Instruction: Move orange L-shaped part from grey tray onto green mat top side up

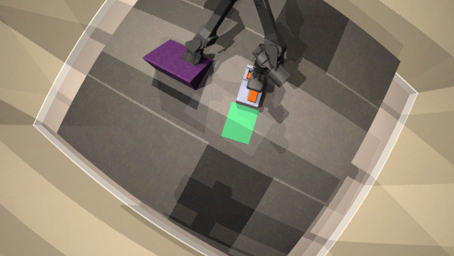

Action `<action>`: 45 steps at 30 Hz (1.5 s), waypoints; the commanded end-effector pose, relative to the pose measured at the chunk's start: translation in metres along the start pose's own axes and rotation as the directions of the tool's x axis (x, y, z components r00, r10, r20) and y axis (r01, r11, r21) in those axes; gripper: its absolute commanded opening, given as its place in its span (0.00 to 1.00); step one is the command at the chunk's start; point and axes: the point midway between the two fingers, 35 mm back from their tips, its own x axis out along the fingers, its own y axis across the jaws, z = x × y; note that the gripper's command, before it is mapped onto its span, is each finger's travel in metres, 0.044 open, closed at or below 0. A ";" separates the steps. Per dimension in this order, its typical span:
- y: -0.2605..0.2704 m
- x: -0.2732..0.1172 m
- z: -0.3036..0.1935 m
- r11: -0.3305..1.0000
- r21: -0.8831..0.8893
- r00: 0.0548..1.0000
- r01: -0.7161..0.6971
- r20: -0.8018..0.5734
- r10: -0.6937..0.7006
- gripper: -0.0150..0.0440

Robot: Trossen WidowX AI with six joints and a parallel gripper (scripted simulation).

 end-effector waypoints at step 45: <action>0.001 -0.061 0.001 1.000 0.011 1.000 0.004 -0.007 -0.004 0.56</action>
